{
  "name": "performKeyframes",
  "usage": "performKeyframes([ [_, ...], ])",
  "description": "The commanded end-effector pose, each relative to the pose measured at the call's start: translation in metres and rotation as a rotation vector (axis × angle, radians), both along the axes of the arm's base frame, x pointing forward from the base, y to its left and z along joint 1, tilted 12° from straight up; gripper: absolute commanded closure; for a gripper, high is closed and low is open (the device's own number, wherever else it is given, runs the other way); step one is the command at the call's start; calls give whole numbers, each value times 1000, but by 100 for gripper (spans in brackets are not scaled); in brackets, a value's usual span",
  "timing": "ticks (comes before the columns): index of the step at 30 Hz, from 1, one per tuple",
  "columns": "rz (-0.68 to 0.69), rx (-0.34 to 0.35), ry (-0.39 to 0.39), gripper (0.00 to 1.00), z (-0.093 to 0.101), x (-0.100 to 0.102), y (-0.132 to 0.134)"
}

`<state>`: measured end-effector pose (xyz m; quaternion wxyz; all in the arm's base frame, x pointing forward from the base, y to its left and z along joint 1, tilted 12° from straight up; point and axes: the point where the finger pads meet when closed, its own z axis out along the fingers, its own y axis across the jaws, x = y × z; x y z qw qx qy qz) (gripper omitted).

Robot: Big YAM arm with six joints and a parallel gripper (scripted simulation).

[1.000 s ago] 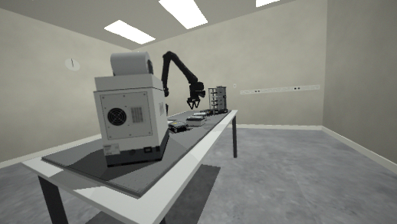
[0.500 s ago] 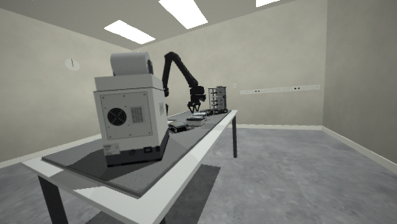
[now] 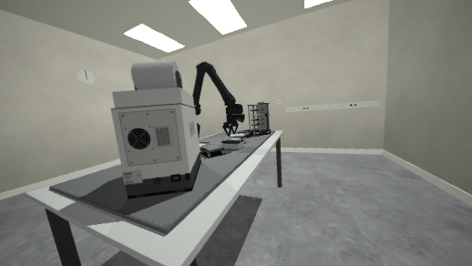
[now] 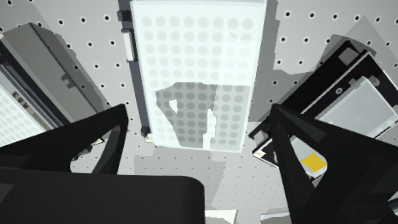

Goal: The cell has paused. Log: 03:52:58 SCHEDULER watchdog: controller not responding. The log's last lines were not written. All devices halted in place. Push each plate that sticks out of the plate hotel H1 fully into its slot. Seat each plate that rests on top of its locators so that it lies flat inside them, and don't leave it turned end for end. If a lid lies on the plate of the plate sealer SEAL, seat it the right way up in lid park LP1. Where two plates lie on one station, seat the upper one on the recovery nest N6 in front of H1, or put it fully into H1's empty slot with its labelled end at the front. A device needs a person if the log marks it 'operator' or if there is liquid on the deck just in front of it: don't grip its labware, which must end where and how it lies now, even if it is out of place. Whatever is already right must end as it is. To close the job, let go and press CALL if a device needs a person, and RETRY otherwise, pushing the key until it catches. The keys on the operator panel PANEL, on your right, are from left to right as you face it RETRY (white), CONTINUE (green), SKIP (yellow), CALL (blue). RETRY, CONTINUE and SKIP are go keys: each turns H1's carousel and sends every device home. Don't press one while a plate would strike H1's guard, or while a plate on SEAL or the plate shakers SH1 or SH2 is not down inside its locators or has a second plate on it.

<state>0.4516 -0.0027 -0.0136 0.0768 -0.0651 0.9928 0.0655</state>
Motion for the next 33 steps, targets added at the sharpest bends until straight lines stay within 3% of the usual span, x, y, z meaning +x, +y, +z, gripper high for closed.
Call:
performKeyframes([
  [1,-3,-2,-7,0,-7,4,6],
  [12,-3,-2,-7,0,-19,5,8],
  [13,-6,-3,-40,0,-7,13,7],
  [15,-6,-2,-12,0,-21,8,7],
  [18,-3,-2,-3,0,-28,4,9],
  [27,-3,-2,-13,0,-37,11,11],
  [29,-3,-2,-13,0,-37,11,11],
  [30,-6,-3,-55,0,-20,19,9],
  [33,-5,-2,-16,0,-41,13,10],
])
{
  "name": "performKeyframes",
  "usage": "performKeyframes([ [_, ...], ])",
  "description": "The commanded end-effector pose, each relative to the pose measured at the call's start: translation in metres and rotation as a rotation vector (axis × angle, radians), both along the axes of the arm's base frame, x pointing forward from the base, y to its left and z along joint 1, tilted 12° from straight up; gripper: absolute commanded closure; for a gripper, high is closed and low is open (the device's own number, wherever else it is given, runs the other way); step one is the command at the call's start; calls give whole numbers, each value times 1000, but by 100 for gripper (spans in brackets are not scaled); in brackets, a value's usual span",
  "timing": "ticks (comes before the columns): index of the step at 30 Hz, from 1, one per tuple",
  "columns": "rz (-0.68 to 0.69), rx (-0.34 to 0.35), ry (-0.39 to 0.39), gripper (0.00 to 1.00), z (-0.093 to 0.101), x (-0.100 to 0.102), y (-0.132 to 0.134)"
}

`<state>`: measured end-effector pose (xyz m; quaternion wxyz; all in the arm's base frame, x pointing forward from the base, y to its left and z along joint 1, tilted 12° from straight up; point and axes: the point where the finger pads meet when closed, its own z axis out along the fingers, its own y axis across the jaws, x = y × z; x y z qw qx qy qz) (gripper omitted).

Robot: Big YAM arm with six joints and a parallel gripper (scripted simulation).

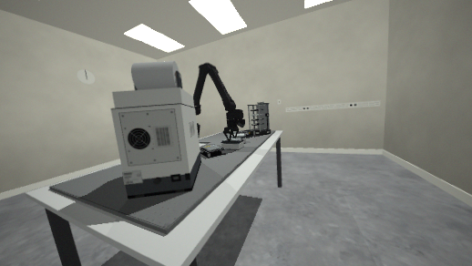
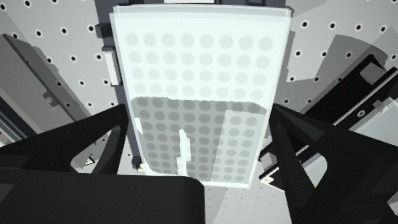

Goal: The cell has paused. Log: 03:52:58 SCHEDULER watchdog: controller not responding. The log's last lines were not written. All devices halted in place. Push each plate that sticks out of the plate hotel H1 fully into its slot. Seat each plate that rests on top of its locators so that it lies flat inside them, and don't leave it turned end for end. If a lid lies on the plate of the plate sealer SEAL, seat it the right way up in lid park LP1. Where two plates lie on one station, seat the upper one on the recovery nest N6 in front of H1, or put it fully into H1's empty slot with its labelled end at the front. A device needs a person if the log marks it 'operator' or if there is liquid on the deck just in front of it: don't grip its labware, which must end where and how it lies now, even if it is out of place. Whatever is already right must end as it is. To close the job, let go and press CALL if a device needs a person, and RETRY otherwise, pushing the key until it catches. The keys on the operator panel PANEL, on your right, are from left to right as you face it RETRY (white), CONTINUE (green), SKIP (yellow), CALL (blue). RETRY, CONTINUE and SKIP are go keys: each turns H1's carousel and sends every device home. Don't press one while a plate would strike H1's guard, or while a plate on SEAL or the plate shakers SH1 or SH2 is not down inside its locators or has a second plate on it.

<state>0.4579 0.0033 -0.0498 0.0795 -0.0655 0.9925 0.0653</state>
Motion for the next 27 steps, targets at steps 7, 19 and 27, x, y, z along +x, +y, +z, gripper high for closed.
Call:
performKeyframes([
  [7,-5,-2,-26,0,6,11,0],
  [19,-5,-2,-26,14,5,10,0],
  [27,-5,-2,-26,16,5,10,0],
])
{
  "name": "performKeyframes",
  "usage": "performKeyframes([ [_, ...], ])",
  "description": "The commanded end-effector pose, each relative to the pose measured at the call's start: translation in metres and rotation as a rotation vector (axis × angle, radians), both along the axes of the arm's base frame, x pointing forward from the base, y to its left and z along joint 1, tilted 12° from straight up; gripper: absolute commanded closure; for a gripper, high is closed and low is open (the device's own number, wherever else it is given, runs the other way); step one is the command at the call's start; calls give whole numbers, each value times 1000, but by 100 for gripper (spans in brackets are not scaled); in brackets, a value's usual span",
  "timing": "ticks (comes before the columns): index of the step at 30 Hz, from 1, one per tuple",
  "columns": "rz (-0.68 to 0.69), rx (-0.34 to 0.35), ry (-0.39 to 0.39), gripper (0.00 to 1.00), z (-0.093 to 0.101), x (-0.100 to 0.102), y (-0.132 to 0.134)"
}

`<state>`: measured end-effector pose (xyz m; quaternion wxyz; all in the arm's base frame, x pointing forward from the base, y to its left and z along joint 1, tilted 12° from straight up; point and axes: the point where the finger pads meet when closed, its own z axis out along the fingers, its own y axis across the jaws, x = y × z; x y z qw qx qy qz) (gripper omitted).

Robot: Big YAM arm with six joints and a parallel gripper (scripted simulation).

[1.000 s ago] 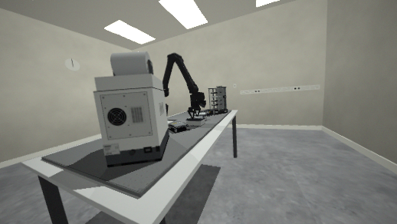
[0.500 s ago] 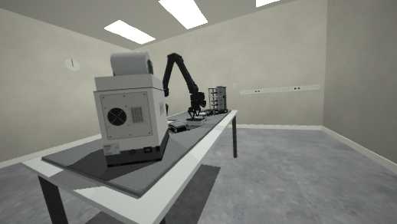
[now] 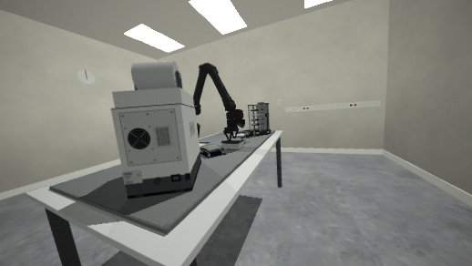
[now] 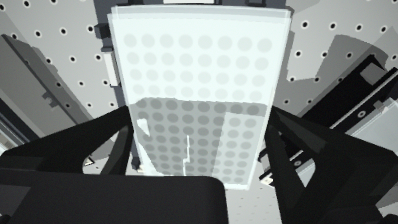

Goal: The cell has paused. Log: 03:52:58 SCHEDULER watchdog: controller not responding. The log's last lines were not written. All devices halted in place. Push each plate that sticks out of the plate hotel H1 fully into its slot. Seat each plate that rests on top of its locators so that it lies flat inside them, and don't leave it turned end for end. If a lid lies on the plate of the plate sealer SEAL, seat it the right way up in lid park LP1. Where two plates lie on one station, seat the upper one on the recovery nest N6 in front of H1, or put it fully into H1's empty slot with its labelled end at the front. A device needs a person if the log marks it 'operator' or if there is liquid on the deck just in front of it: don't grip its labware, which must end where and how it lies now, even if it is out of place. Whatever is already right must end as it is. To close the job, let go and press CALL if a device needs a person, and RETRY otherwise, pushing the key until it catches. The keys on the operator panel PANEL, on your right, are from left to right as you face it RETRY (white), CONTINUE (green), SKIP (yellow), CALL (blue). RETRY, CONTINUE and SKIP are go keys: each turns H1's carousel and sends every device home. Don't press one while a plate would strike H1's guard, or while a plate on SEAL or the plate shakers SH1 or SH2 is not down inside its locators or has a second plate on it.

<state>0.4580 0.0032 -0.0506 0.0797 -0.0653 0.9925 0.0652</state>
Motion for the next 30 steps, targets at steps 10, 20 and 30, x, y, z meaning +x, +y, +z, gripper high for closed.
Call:
performKeyframes([
  [10,-5,-2,-26,16,6,10,0],
  [20,-5,-2,-26,16,6,10,0],
  [30,-11,-2,-32,16,14,7,1],
])
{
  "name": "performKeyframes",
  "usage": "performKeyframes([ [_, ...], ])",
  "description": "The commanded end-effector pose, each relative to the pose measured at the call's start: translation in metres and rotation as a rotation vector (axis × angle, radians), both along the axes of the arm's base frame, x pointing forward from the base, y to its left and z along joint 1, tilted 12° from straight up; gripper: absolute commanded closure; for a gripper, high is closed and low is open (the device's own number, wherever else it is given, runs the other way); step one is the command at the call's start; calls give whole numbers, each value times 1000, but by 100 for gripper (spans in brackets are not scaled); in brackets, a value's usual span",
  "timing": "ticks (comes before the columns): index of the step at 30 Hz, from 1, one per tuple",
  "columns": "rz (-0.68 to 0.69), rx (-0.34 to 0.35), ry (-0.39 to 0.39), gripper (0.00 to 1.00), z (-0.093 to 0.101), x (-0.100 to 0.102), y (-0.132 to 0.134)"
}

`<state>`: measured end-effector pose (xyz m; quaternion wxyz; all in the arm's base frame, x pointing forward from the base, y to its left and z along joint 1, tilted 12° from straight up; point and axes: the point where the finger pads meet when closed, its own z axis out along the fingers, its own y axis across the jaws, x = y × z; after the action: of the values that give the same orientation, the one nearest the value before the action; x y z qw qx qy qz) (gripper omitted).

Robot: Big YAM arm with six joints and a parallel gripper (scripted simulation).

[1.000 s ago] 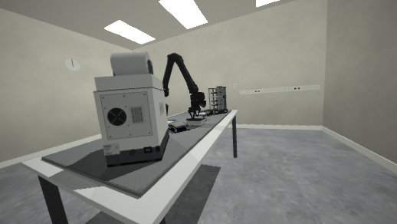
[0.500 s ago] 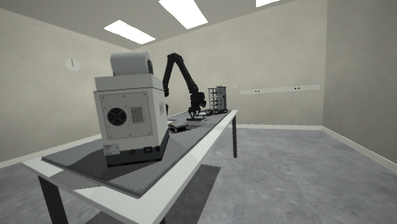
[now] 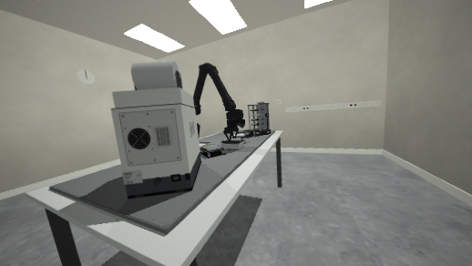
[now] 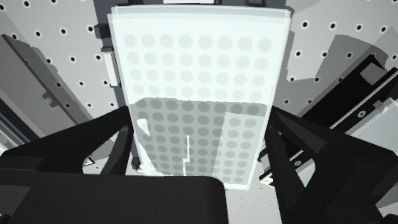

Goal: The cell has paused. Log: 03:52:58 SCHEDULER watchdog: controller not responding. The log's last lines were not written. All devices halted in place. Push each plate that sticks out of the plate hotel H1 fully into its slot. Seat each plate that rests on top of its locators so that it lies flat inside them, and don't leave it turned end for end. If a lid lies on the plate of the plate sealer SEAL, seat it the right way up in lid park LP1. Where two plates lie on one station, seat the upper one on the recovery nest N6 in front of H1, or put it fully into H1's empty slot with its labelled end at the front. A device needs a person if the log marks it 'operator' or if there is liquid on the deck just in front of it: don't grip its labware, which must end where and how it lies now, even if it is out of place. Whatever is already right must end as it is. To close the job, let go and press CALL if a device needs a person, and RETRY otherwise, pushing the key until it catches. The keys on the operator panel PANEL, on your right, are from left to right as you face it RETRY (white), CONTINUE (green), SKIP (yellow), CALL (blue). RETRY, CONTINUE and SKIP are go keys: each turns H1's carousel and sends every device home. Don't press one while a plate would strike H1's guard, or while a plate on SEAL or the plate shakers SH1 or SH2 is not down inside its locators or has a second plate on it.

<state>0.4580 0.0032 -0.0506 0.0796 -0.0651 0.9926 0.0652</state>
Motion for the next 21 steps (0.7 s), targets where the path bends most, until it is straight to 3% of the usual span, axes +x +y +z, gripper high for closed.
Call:
performKeyframes([
  [1,-12,-2,-29,16,14,6,1],
  [21,-17,-3,-24,16,19,5,-7],
])
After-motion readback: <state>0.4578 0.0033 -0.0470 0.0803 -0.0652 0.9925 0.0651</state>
